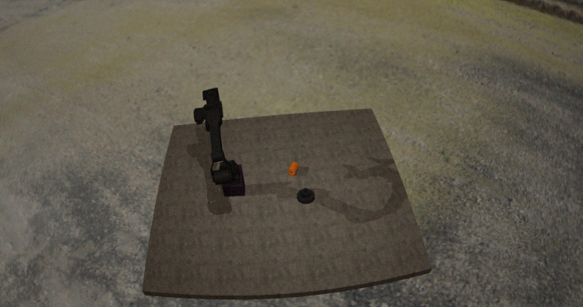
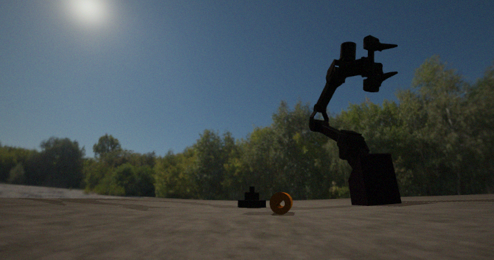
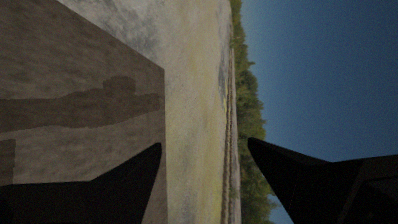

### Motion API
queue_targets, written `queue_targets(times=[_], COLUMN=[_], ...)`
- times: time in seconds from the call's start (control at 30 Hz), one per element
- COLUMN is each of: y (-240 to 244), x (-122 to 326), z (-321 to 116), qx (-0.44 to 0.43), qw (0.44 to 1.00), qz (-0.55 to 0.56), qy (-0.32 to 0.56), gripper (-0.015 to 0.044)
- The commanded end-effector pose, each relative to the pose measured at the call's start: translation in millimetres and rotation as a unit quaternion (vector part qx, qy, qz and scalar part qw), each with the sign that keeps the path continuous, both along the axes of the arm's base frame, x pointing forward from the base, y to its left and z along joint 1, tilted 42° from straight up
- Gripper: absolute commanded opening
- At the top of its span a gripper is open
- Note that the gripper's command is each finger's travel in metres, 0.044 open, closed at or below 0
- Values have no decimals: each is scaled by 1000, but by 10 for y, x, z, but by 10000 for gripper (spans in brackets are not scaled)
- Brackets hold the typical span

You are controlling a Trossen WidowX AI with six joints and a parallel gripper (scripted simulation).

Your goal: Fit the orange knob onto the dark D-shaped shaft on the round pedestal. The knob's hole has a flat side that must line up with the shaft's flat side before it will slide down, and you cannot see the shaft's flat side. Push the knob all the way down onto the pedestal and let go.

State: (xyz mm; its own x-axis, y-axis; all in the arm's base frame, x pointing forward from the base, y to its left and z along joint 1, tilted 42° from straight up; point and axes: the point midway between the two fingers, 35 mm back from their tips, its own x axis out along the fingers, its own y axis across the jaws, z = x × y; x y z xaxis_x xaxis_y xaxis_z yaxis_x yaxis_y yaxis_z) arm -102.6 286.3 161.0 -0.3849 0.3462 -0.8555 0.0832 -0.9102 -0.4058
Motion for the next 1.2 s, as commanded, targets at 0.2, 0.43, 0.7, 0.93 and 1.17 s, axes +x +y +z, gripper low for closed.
queue_targets(times=[0.2,0.43,0.7,0.93,1.17], y=[277,282,-421,-1357,-1566], x=[733,1970,3240,3882,3972], z=[-353,-990,-1732,-2276,-2369], qx=[-56,-192,-320,-393,-401], qw=[986,877,651,439,392], qz=[-150,-425,-662,-769,-784], qy=[-51,-116,-186,-248,-266], gripper=[440,440,440,440,440])
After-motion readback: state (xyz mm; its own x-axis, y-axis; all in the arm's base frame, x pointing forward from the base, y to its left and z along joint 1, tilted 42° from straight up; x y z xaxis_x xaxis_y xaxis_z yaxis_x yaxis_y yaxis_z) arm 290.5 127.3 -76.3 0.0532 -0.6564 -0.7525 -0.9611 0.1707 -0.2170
